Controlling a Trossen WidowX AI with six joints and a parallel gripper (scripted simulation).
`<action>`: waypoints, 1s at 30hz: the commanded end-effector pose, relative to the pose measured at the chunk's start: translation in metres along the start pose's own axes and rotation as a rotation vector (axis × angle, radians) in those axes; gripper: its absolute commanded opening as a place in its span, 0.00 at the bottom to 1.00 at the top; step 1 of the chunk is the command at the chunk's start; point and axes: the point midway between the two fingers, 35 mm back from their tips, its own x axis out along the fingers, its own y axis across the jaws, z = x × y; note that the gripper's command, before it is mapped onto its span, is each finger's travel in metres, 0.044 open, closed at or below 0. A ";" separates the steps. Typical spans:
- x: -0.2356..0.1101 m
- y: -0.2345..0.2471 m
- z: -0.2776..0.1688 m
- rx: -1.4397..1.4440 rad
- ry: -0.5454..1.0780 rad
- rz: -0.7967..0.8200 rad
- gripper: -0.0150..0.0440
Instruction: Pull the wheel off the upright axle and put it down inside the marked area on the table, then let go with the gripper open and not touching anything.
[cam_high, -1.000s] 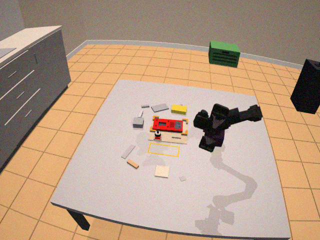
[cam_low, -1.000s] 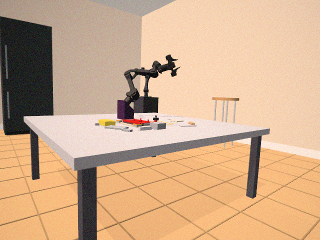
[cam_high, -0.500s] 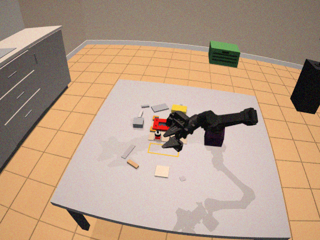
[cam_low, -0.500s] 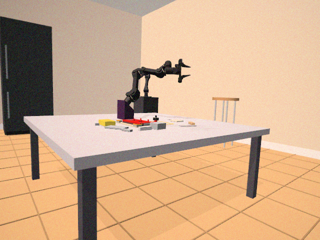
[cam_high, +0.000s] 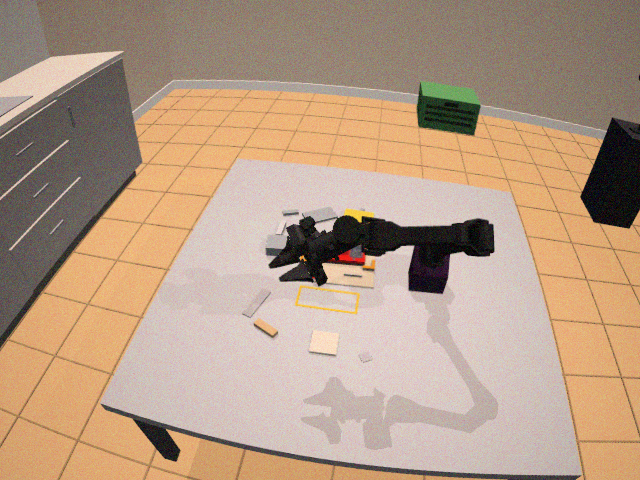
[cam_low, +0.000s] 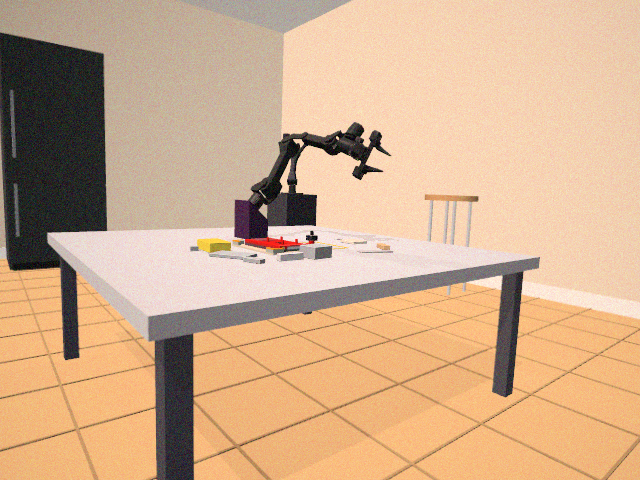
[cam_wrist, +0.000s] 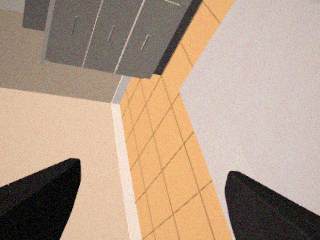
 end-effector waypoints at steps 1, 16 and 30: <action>0.014 -0.028 0.036 0.006 -0.074 -0.139 0.76; 0.008 -0.145 0.156 0.144 -0.252 -0.674 0.76; -0.062 -0.250 0.217 0.511 -0.206 -1.163 0.76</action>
